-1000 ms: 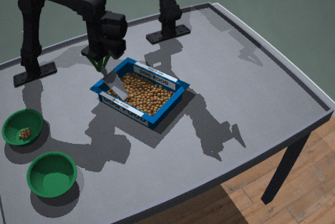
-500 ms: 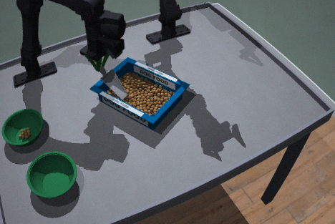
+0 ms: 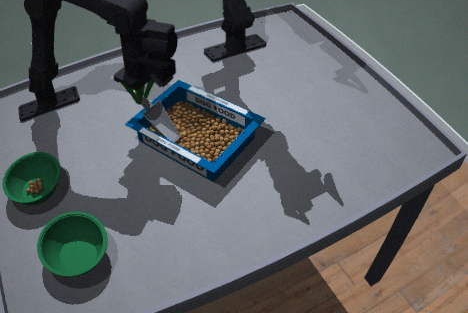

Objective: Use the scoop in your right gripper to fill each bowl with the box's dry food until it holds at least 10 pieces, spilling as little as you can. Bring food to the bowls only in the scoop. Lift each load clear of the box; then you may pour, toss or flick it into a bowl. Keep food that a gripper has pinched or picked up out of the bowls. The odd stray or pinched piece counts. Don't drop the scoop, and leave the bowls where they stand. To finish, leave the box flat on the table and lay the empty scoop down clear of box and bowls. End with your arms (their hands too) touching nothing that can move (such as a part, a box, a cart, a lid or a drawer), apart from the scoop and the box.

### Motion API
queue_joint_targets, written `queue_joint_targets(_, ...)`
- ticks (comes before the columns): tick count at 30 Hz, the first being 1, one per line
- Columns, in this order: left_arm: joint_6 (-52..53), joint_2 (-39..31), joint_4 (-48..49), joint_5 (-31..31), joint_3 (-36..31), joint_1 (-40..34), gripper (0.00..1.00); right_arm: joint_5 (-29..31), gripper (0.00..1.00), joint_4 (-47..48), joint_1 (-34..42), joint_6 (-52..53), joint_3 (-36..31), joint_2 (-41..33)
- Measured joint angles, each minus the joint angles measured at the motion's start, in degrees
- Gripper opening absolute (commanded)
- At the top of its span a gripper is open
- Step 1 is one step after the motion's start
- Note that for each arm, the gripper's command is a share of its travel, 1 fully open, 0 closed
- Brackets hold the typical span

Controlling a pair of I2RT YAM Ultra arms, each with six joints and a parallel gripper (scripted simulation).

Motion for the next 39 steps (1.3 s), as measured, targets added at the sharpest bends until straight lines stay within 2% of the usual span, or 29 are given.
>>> queue_joint_targets(39, 0.0, 0.0, 0.0, 0.0, 0.0, 0.0, 1.00, 0.1, 0.00, 2.8, -1.0, -0.9, 3.6, 4.7)
